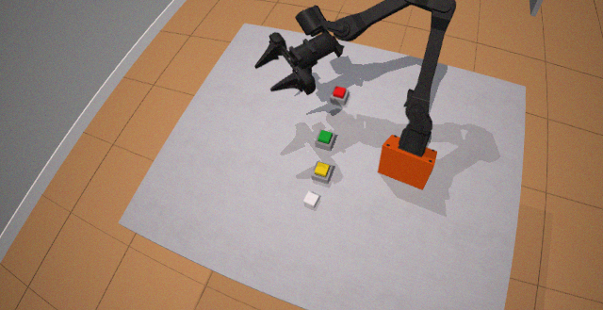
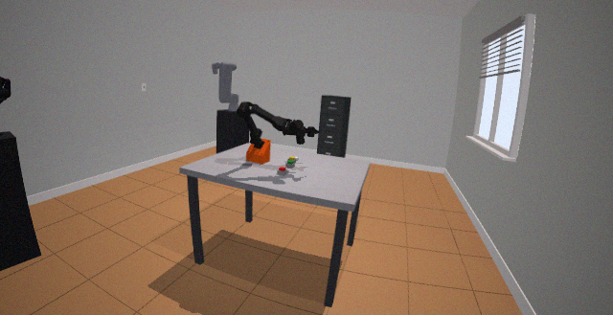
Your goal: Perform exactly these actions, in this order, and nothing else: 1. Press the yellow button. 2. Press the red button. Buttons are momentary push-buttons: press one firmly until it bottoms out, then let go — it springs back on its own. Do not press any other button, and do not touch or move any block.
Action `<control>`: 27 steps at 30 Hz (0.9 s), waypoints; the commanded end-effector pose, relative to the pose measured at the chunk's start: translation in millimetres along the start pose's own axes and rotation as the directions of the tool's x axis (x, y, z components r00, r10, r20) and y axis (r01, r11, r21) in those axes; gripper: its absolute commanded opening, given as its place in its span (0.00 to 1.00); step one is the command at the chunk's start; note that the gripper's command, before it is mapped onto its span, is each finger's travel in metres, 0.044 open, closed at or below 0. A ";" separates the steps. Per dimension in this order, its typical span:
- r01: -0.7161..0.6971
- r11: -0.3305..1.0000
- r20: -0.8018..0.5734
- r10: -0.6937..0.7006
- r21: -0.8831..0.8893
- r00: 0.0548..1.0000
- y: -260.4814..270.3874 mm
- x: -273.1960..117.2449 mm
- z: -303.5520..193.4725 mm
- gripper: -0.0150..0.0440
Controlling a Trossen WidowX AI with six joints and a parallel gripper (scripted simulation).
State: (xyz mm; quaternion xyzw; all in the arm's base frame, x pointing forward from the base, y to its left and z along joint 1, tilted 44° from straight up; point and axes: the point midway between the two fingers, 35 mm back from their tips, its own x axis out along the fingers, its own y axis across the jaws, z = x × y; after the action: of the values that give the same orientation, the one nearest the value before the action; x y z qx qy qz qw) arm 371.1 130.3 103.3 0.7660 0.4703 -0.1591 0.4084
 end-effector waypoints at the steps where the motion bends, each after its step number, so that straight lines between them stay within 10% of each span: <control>1: 0.291 0.932 0.255 -0.233 -0.218 0.938 -63.8 39.0 19.4 0.93; 8: 0.748 0.503 0.622 -0.435 -0.433 0.652 -150.6 47.1 47.4 0.93; 16: 0.804 -0.563 0.978 -0.174 -0.192 0.112 -207.9 5.7 67.7 0.93; 27: 0.777 -0.609 0.985 -0.145 -0.161 0.091 -208.5 3.6 67.4 0.93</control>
State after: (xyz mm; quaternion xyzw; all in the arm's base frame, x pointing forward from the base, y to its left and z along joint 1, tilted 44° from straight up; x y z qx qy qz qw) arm 203.8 128.8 -43.4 -0.2568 0.6646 -0.2140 0.6683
